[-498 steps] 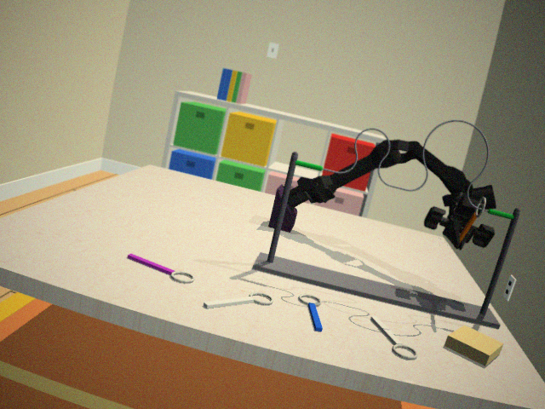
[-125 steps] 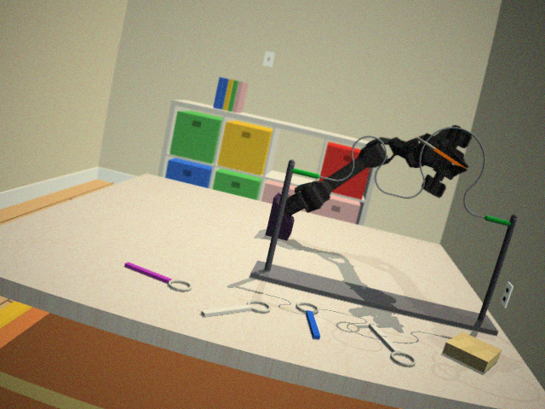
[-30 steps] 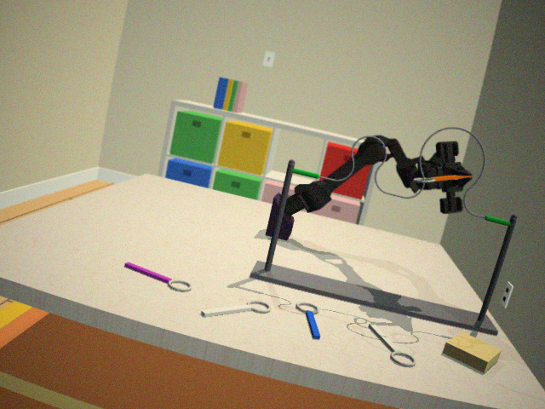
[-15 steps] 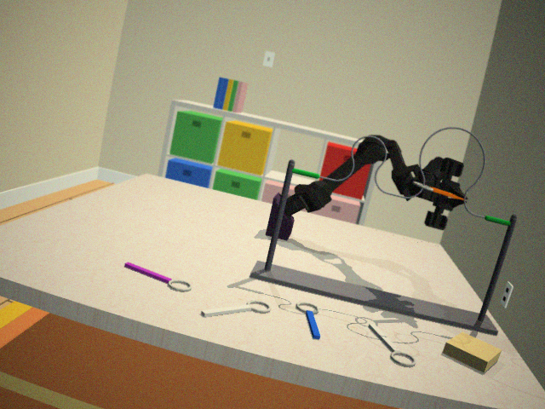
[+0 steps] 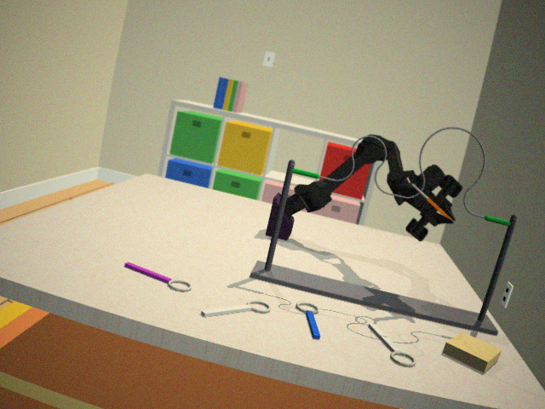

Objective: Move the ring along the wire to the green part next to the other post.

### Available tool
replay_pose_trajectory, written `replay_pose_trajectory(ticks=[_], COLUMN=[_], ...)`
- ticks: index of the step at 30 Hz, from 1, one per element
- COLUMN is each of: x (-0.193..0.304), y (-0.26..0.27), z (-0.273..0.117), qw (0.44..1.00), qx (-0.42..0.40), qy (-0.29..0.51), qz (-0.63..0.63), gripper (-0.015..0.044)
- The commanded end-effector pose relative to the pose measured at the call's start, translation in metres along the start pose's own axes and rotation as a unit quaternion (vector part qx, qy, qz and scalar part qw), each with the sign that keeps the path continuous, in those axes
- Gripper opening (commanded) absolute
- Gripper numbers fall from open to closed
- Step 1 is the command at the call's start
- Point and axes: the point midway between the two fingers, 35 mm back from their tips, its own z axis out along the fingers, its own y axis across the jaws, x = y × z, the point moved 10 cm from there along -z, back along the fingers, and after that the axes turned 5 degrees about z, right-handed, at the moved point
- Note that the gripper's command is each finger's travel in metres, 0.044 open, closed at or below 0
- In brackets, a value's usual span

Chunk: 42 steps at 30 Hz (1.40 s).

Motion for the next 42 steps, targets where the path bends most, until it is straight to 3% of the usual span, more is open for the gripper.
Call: replay_pose_trajectory(ticks=[1, 16, 42], x=[-0.002, -0.017, -0.057], y=[-0.009, -0.040, -0.070], z=[-0.002, -0.013, -0.038], qw=[0.999, 0.974, 0.883], qx=[0.023, 0.117, 0.239], qy=[0.004, 0.017, 0.034], qz=[-0.036, -0.195, -0.403], gripper=[-0.0150, -0.0150, -0.0150])
